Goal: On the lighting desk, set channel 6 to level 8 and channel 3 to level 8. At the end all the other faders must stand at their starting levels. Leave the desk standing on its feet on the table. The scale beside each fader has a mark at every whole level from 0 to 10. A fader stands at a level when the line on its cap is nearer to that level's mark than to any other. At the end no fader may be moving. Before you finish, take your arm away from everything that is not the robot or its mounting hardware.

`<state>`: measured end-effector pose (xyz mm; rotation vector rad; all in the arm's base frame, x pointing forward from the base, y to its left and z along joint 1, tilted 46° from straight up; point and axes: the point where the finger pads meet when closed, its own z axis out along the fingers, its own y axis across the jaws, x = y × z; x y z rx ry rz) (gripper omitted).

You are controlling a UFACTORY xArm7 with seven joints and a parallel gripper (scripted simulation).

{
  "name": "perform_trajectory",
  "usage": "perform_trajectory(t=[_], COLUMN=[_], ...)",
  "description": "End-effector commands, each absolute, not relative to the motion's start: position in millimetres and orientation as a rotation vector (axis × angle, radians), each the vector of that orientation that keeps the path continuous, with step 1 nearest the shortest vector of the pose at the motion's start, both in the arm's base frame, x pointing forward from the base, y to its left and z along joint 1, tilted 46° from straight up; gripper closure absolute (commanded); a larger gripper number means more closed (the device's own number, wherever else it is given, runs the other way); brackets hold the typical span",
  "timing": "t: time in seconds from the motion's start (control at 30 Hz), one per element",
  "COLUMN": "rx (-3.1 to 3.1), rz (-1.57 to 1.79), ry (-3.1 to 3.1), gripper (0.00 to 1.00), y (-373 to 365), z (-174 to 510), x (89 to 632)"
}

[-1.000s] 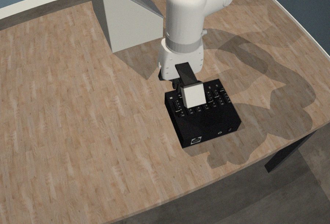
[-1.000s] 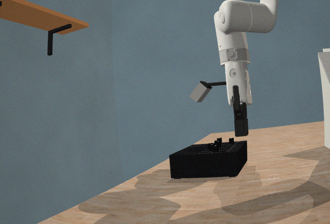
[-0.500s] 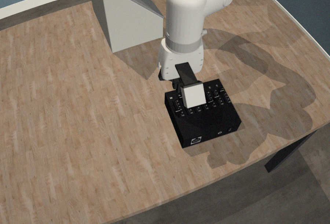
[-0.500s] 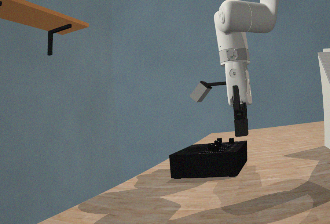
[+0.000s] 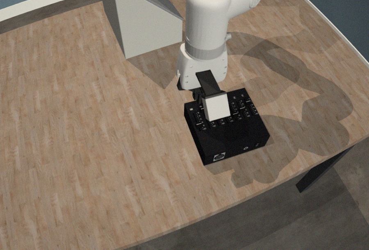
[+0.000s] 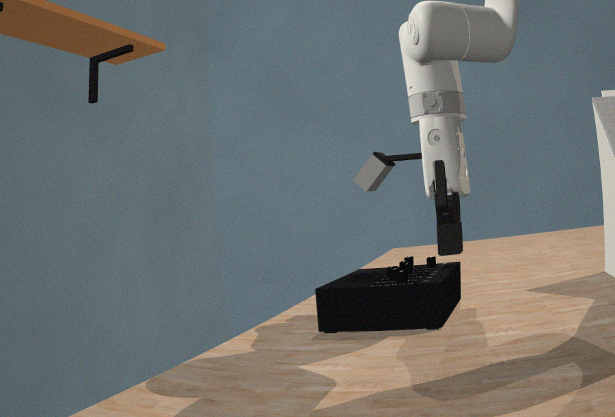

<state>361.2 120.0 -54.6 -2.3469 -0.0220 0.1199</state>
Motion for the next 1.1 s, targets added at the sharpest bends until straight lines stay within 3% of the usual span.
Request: perform_trajectory(t=[0.0, 1.07], rx=[-2.349, -2.349], rz=[0.116, 0.116], ry=[-0.020, -0.020], gripper=[1.00, 1.00], y=[120.2, 126.0], z=[-56.1, -61.8], x=[362.4, 361.6])
